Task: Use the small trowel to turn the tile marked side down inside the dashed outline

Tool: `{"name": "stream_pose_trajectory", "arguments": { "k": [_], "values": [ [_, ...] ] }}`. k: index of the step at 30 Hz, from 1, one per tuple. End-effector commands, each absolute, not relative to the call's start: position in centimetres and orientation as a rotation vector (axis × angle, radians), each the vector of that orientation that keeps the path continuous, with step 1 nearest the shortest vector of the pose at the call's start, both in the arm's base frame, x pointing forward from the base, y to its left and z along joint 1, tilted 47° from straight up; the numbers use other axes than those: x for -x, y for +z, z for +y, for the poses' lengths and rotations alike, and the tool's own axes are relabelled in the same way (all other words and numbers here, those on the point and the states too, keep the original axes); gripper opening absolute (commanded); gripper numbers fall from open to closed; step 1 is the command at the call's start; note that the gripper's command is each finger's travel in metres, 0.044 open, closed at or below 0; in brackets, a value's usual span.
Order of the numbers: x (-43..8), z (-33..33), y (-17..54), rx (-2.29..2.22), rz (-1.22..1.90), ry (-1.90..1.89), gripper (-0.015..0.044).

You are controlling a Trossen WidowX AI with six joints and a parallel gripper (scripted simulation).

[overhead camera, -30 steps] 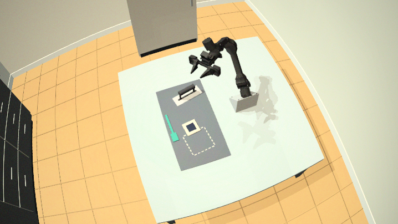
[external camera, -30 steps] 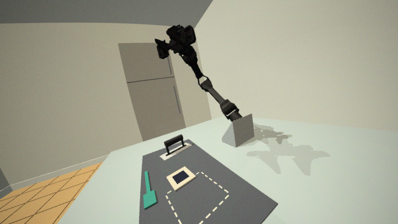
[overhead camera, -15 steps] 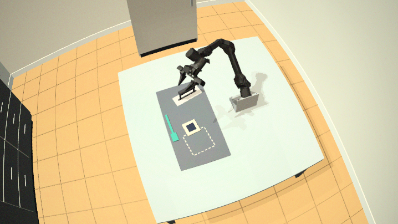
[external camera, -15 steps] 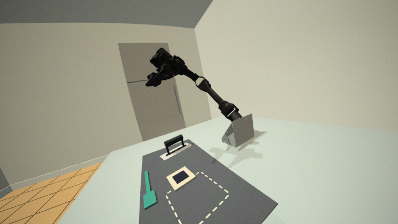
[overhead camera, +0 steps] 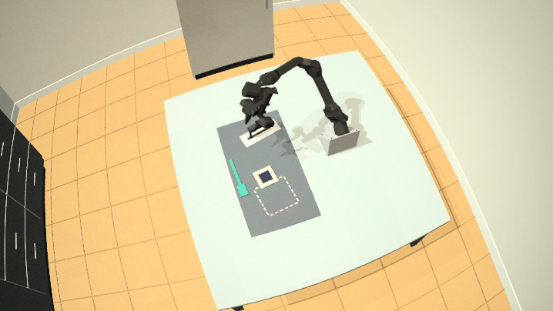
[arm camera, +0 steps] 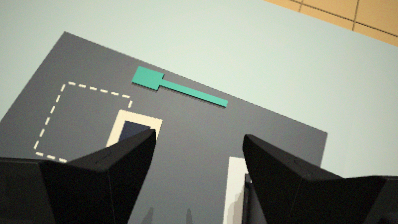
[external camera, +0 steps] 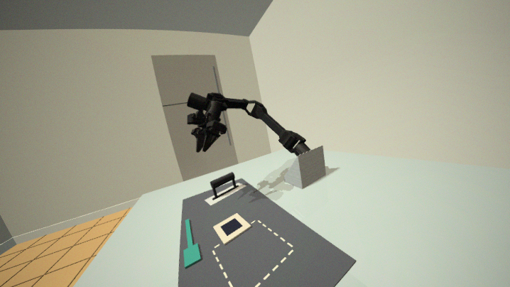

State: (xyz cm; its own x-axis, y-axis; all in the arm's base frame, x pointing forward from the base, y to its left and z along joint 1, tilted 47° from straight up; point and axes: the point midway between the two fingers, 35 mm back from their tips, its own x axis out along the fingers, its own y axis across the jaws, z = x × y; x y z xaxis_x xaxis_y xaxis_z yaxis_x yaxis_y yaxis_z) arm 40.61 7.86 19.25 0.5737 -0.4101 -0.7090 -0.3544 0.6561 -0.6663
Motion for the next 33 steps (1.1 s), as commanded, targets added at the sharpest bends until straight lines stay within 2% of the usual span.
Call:
{"name": "stream_pose_trajectory", "arguments": {
  "k": [1,15,33],
  "values": [
    [-40.3,3.3,18.7,0.892,1.11,-0.146,0.027],
    [-36.1,-8.8,17.6,0.877,1.48,-0.423,0.027],
    [-36.0,-10.6,16.5,0.874,1.498,-0.434,0.027]
  ]
}}
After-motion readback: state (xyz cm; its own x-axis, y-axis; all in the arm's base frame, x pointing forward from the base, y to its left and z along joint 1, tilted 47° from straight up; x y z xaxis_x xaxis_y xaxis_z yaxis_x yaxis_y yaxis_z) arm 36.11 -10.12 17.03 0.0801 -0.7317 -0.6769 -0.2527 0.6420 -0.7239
